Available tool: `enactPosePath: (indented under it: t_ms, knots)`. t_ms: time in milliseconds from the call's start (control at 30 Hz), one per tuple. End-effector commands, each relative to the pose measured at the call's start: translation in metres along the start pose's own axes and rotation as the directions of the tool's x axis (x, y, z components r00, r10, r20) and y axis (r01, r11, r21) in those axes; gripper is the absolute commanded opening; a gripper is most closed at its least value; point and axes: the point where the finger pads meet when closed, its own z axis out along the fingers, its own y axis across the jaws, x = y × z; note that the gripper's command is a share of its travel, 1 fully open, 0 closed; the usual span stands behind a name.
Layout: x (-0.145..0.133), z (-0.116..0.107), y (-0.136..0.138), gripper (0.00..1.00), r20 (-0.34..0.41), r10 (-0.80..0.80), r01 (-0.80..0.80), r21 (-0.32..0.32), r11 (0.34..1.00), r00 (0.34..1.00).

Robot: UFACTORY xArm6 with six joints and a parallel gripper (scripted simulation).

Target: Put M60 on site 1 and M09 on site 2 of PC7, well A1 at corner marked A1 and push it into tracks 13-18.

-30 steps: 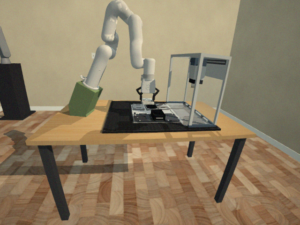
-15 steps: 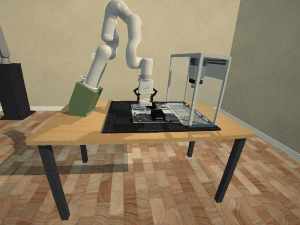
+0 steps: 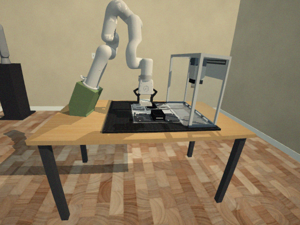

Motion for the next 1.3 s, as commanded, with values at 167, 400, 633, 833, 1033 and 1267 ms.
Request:
enactPosePath:
  t_ms: [167, 400, 633, 833, 1033, 1267]
  knots:
    - [0.0, 0.012, 0.001, 0.0, 0.001, 0.0, 0.0, -0.002, 1.0, 1.0]
    - [0.0, 0.024, 0.001, 0.0, 0.001, 0.0, 0.0, -0.002, 1.0, 1.0]
    - [0.0, 0.032, 0.001, 0.0, 0.0, 0.0, 0.0, -0.002, 1.0, 1.0]
    - [0.0, 0.042, 0.001, 0.0, 0.0, 0.0, 0.0, -0.002, 1.0, 1.0]
    - [0.0, 0.049, 0.001, 0.0, 0.0, 0.0, 0.0, -0.002, 1.0, 1.0]
    - [0.0, 0.061, 0.001, 0.0, 0.0, 0.0, 0.0, -0.002, 1.0, 1.0]
